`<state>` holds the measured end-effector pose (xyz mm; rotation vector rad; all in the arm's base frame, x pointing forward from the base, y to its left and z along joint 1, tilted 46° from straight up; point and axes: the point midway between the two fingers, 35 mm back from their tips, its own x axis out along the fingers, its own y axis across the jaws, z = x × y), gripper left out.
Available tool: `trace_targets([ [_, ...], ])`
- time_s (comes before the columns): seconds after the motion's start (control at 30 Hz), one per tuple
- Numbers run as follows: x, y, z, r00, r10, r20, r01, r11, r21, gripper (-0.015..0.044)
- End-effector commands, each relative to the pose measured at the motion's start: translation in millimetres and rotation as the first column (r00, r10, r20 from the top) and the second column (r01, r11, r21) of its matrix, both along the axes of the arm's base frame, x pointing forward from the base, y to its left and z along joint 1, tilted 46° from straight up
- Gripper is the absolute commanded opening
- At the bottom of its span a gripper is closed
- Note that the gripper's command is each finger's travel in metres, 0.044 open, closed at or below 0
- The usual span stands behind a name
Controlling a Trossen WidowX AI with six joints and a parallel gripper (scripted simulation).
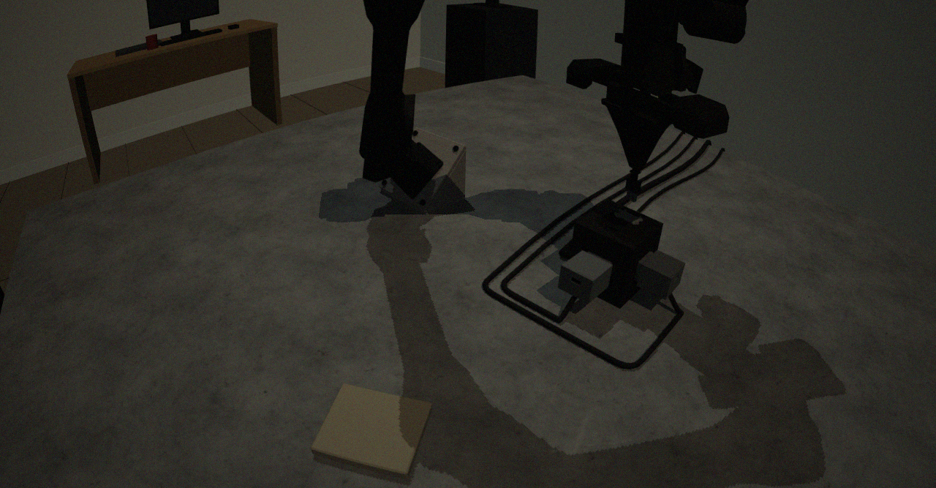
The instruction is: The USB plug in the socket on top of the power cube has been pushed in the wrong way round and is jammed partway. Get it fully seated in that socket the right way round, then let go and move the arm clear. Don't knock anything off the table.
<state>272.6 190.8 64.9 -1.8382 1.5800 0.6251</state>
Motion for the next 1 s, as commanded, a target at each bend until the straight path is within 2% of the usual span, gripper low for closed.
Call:
trace_targets([
  [0.0, 0.0, -0.3, -0.1, 0.996, -0.065, 0.061, 0.064, 0.998, 0.017, 0.0000],
  [0.47, 0.0, -0.3, -0.1, 0.900, -0.324, 0.290, 0.300, 0.946, 0.124, 0.0000],
  [0.97, 0.0, -0.3, -0.1, 0.670, -0.570, 0.475, 0.492, 0.820, 0.292, 0.0000],
])
